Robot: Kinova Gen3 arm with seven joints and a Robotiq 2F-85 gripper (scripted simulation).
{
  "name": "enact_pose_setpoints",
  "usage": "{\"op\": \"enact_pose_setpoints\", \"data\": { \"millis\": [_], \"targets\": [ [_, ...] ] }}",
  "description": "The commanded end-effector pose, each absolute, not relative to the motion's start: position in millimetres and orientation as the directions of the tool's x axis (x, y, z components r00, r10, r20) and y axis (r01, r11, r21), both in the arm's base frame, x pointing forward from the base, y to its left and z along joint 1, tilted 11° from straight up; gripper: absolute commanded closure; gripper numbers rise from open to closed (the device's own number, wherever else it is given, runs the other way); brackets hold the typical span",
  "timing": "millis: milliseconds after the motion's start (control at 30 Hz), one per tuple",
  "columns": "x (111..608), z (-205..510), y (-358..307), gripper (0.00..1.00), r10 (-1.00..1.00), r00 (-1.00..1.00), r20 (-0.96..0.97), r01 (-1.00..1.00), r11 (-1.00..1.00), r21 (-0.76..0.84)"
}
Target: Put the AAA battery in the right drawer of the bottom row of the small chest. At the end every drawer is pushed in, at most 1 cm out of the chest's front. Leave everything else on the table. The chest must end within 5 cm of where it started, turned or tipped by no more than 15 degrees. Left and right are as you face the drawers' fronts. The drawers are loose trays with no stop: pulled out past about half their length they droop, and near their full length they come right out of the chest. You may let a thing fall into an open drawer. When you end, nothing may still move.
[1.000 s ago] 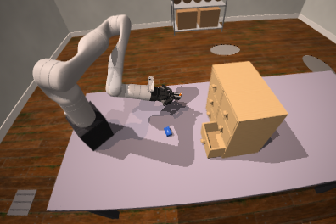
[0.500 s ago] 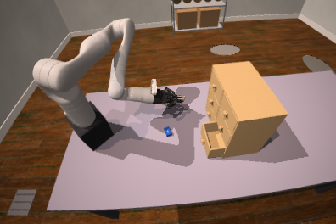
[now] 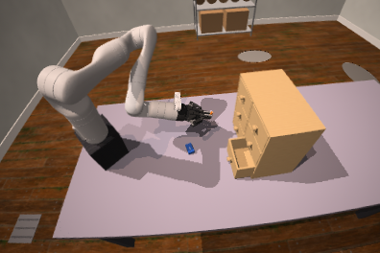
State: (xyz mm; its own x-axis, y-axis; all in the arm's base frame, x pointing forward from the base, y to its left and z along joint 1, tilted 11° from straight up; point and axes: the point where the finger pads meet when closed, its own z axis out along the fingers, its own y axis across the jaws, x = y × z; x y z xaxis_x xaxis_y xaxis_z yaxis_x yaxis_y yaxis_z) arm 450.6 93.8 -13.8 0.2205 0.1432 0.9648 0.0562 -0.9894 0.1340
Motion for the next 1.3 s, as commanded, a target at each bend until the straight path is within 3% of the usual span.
{"op": "enact_pose_setpoints", "data": {
  "millis": [0,1267],
  "targets": [
    [453.0,-12.9,86.2,0.95,0.147,0.220,0.964,0.047,-0.989,0.140],
    [488.1,-1.7,36.8,0.95,0.147,0.220,0.964,0.047,-0.989,0.140]
  ]
}}
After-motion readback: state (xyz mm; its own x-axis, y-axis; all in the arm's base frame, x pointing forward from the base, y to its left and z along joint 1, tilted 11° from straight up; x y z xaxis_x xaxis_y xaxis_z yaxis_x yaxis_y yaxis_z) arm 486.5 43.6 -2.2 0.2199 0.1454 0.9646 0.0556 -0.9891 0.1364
